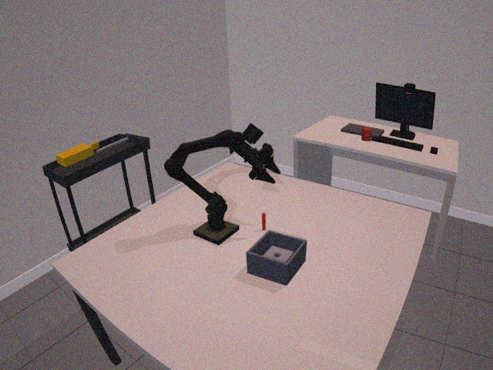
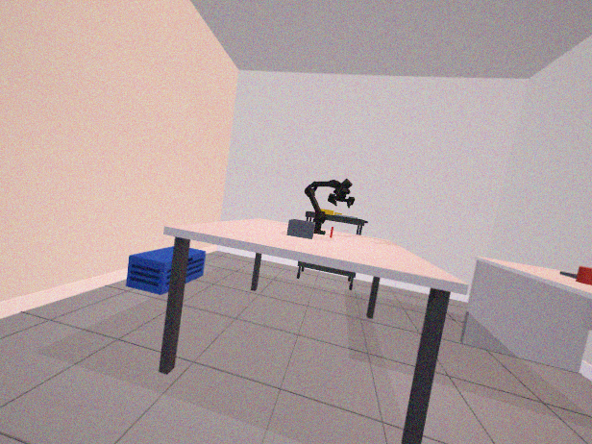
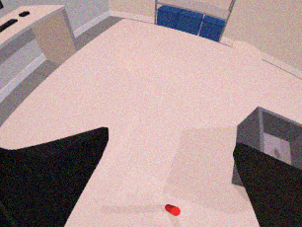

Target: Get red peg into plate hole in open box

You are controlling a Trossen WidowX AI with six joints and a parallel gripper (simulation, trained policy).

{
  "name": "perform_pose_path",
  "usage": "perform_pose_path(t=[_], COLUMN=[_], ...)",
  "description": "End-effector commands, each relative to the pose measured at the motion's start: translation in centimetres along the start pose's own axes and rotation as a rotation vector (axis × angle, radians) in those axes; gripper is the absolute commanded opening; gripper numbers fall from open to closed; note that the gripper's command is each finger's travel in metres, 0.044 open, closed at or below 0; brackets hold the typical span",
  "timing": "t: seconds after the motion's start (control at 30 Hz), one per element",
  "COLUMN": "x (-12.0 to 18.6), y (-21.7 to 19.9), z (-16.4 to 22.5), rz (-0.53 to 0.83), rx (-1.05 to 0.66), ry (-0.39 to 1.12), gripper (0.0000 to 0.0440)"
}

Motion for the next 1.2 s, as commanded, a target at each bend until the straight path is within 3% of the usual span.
perform_pose_path(t=[0.0, 0.7, 1.17], x=[-1.0, -5.5, -9.9], y=[-0.5, -4.6, -6.0], z=[0.3, 3.5, 7.8], rz=[0.043, 0.389, 0.54], rx=[-0.099, -0.696, -0.97], ry=[0.068, 0.36, 0.412], gripper=[0.044, 0.044, 0.044])
Point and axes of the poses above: the point midway between the two fingers, 35 mm back from their tips, its own x axis back along the fingers, its own y axis across the jaws, z = x × y, the point moved 7 cm from there along x, back along the fingers, and after that the axes turned 14 degrees about -x, right-handed, at the moved point
